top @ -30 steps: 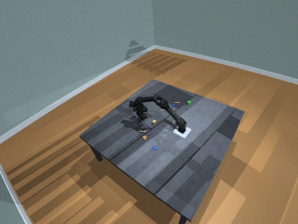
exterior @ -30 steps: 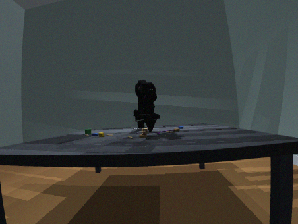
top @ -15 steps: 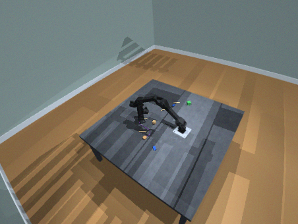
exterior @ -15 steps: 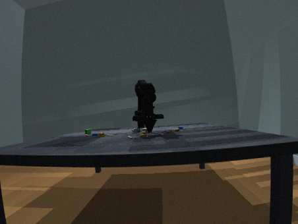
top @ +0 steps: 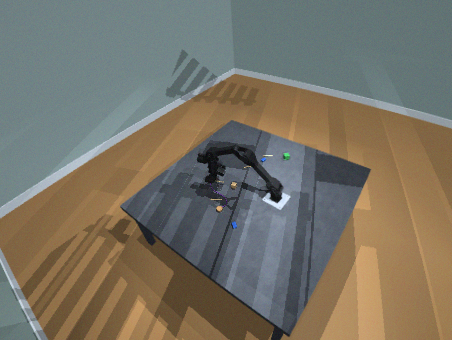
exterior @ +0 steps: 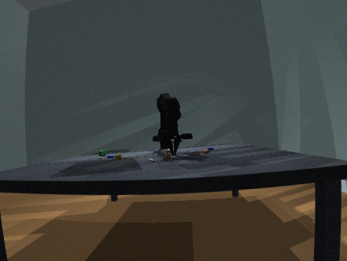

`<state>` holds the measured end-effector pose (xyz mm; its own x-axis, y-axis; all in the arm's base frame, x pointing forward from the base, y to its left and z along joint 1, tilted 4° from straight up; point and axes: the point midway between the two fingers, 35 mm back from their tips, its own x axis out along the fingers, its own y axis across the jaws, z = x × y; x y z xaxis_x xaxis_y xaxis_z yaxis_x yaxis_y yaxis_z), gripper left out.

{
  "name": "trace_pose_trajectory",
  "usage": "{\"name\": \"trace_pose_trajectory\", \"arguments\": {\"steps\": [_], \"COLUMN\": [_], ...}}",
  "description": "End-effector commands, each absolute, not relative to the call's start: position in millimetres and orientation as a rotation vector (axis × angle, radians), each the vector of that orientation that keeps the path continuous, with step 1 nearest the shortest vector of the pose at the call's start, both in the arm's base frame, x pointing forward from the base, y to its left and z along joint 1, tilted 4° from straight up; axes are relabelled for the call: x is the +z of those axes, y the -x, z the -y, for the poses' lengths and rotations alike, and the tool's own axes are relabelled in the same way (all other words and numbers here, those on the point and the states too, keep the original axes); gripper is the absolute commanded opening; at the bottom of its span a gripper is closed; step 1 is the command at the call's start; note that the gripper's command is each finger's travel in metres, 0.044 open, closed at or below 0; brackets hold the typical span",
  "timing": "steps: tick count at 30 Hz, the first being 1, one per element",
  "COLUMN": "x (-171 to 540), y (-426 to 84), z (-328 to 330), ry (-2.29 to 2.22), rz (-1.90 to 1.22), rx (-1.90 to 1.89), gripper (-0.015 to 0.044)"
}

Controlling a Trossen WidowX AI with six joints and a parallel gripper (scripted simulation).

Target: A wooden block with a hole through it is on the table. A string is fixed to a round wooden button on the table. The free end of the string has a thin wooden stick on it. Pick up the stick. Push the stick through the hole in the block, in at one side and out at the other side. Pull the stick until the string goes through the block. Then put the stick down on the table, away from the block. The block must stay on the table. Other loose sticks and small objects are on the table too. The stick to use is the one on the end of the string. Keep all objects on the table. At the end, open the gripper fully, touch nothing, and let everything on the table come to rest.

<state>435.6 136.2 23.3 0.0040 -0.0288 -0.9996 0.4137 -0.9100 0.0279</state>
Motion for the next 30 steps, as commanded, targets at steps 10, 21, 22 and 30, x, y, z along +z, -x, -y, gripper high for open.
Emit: {"name": "trace_pose_trajectory", "arguments": {"steps": [10,21,22,30], "x": [23,23,23,23], "y": [-425,-413,-412,-403], "z": [-131,-127,-127,-123], "ry": [-2.009,-2.01,-2.01,-2.01], "rz": [-0.328,-0.324,-0.324,-0.321], "rx": [-2.018,-2.022,-2.022,-2.025], "gripper": [0.0,0.0,0.0,0.0]}}
